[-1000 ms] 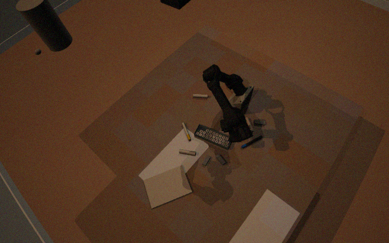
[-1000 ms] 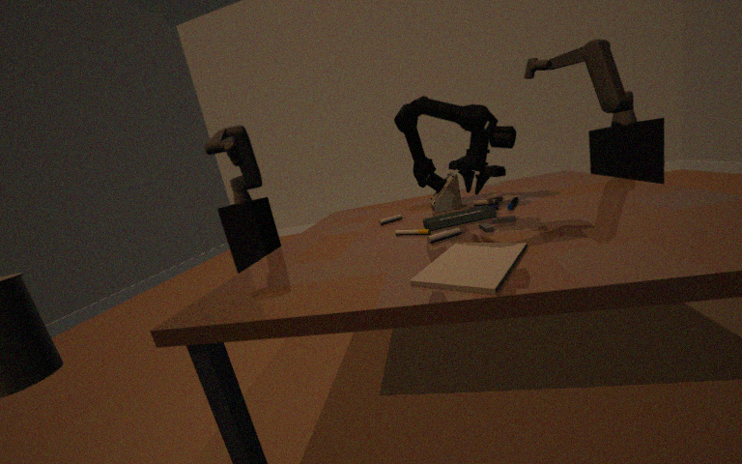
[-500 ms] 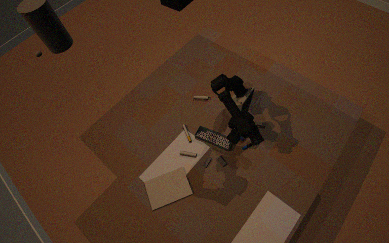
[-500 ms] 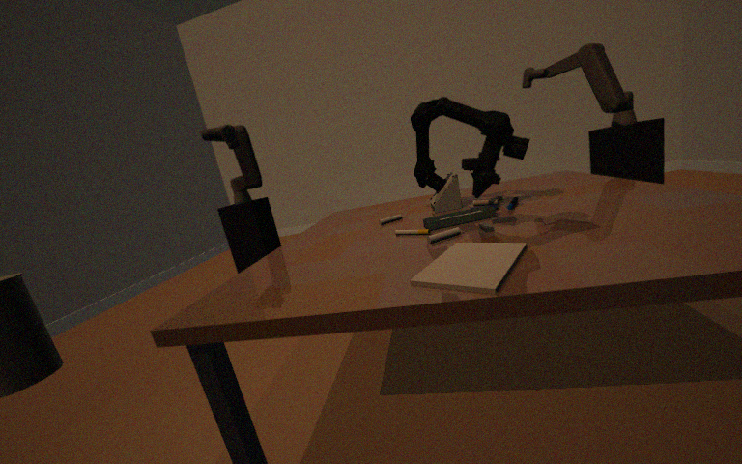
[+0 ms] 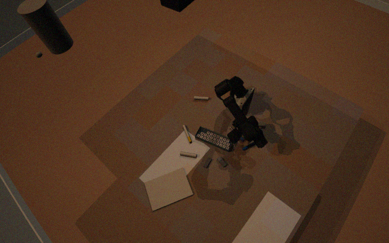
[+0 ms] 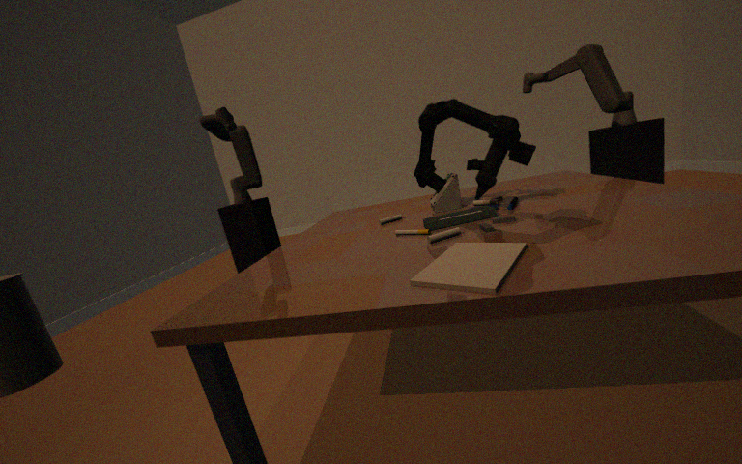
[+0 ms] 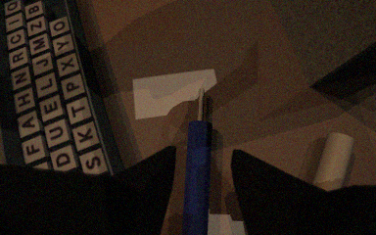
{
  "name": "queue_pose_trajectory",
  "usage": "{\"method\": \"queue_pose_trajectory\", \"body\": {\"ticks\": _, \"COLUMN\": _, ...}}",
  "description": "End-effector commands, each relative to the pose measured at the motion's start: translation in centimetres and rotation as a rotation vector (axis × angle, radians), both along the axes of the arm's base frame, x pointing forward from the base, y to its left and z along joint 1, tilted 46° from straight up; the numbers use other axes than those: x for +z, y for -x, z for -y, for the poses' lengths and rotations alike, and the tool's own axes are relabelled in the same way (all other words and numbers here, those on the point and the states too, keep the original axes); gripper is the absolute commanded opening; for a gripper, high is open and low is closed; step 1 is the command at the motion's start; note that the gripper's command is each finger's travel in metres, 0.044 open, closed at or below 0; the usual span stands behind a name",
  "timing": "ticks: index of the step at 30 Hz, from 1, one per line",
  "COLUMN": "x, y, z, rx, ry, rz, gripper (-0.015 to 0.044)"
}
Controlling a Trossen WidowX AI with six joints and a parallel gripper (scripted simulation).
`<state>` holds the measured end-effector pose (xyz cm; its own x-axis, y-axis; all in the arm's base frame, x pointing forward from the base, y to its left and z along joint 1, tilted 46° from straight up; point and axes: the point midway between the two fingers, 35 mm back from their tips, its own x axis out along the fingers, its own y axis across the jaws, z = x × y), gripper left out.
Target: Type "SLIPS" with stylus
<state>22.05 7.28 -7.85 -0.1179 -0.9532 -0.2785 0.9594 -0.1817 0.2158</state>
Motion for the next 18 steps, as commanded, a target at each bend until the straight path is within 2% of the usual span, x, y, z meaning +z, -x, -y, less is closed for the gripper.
{"method": "queue_pose_trajectory", "body": {"ticks": 1, "x": -0.32, "y": -0.08, "z": 0.23, "rx": 0.001, "ry": 0.002, "rz": 0.008, "gripper": 0.0150}}
{"method": "queue_pose_trajectory", "body": {"ticks": 18, "x": -1.11, "y": -0.10, "z": 1.05, "rx": 0.001, "ry": 0.002, "rz": 0.009, "gripper": 0.0150}}
